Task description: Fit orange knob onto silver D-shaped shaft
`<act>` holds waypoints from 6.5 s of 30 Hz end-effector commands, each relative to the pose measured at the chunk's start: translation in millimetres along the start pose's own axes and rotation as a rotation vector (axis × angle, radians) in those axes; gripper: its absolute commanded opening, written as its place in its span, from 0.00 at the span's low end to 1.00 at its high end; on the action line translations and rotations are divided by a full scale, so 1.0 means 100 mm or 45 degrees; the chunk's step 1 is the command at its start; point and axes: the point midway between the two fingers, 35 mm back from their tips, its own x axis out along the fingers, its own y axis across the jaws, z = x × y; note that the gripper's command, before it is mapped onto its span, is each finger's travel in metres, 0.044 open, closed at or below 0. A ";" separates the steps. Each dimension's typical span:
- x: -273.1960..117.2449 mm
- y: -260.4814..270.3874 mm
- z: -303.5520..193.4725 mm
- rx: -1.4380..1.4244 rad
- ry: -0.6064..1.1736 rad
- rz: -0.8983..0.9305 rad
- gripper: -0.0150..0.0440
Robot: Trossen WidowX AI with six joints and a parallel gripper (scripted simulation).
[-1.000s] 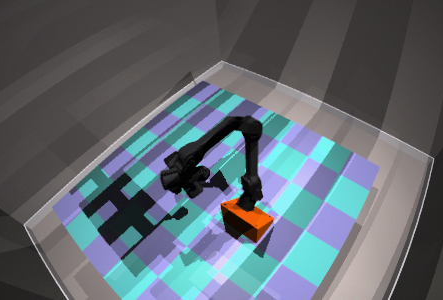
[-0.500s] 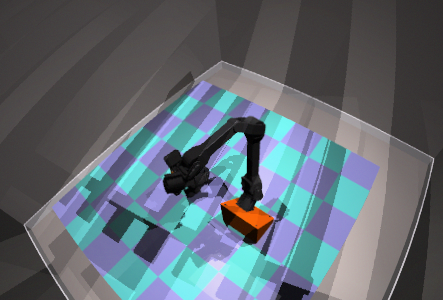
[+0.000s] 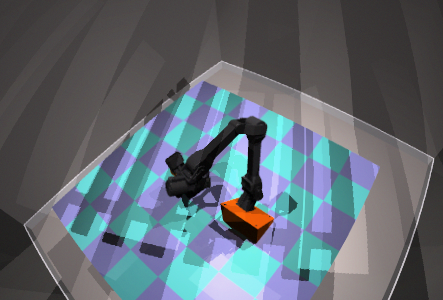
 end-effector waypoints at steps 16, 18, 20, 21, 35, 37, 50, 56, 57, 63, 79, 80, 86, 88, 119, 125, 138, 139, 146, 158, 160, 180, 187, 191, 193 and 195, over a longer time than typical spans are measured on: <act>0.00 -0.01 0.01 0.010 -0.002 0.005 0.25; 0.00 -0.01 0.01 0.010 -0.002 0.005 0.25; 0.00 -0.01 0.01 0.010 -0.002 0.005 0.25; 0.00 -0.01 0.01 0.010 -0.002 0.005 0.25; 0.06 0.06 0.00 0.010 0.000 0.045 0.25; 0.09 0.09 0.00 0.010 0.000 0.106 0.25; 0.31 0.27 -0.01 0.012 0.002 0.543 0.25; 0.41 0.35 -0.01 0.013 0.002 0.740 0.25; 0.42 0.37 -0.01 0.013 0.002 0.773 0.25; 0.53 0.45 -0.02 0.014 0.003 0.969 0.25; 0.80 0.70 -0.01 0.018 0.002 1.309 0.25; 0.83 0.73 0.00 0.019 0.001 1.310 0.25; 1.04 1.00 0.03 0.021 0.000 1.312 0.25; 1.11 1.10 0.04 0.021 0.001 1.312 0.25; 1.48 1.68 0.06 0.026 0.015 1.322 0.66; 1.48 1.68 0.06 0.026 0.015 1.322 0.66; 1.29 1.33 0.09 0.026 0.009 1.321 0.84; 1.20 1.19 0.09 0.024 0.009 1.320 0.88; 1.06 0.99 0.08 0.022 0.010 1.319 1.00; 1.16 1.15 0.07 0.022 0.011 1.318 1.00; 1.18 1.18 0.07 0.022 0.010 1.318 1.00; 1.36 1.46 0.08 0.022 0.011 1.318 1.00; 1.41 1.55 0.07 0.022 0.012 1.317 1.00; 1.44 1.61 0.07 0.021 0.013 1.317 1.00; 1.45 1.64 0.07 0.021 0.014 1.317 1.00; 1.47 1.67 0.07 0.021 0.014 1.317 1.00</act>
